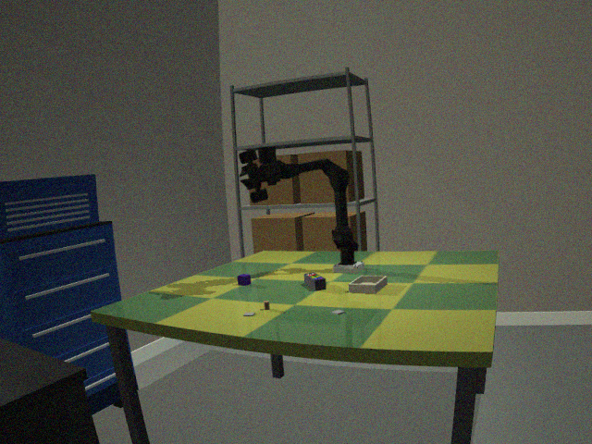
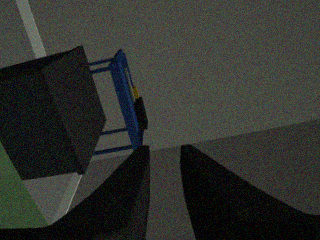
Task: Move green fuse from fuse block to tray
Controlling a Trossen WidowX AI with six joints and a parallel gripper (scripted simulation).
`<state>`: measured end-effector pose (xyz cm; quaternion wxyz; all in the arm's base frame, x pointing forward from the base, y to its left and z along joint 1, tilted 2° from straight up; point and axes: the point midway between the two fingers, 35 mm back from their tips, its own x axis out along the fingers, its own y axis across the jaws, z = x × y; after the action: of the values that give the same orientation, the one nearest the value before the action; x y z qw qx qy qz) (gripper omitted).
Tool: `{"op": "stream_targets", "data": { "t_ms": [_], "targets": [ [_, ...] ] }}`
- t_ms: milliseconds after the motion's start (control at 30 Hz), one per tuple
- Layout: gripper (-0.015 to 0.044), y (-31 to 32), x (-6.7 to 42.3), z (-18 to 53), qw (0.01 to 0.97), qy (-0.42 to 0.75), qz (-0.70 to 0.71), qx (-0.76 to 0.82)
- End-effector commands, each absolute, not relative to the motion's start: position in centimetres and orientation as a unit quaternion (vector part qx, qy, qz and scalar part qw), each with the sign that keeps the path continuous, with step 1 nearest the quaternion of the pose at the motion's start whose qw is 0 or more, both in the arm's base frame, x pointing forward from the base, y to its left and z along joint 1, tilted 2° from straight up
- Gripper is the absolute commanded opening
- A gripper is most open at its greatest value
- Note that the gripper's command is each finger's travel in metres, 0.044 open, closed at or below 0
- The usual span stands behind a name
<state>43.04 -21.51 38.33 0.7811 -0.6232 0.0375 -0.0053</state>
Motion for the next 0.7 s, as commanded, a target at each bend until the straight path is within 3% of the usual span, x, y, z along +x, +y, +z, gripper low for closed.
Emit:
{"op": "stream_targets", "data": {
  "t_ms": [0, 300, 667],
  "targets": [
    [0.0065, -18.9, 44.0, 31.1, 0.753, 0.128, 0.078, -0.641],
    [0.0065, -12.0, 40.7, 18.1, 0.622, 0.260, 0.302, -0.674],
    [0.0065, -4.5, 28.3, 8.1, 0.321, 0.287, 0.630, -0.646]
  ]
}}
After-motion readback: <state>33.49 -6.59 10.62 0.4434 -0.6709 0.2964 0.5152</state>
